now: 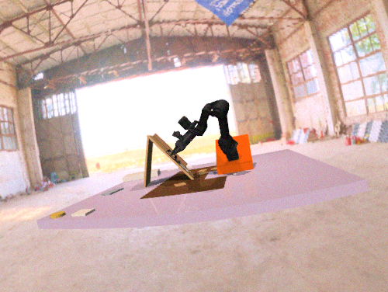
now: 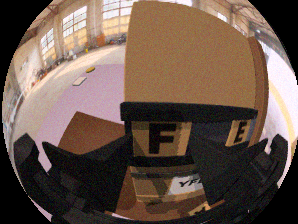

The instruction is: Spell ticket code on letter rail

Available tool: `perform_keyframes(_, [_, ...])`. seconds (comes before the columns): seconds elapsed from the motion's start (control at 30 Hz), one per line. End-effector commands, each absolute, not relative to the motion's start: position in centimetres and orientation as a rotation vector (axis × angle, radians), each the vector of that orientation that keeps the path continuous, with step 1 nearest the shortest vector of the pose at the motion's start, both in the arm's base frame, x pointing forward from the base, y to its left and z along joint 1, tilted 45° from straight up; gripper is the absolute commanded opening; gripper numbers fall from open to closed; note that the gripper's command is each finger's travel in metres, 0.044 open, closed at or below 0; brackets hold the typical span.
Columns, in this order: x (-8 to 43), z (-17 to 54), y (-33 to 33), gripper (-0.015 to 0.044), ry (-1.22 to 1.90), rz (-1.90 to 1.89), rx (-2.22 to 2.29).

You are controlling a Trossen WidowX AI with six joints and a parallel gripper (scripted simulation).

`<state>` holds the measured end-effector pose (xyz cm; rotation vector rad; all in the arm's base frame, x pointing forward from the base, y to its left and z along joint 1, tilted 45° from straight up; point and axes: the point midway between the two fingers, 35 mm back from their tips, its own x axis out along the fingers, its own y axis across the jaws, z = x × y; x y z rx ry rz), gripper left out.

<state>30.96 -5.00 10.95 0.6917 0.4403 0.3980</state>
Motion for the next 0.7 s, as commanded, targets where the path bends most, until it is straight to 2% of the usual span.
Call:
perform_keyframes(0.0, [31.0, 10.81, -5.08, 0.0, 0.44, 0.402, 0.689])
perform_keyframes(0.67, [31.19, 10.2, -5.72, 0.0, 0.44, 0.402, 0.688])
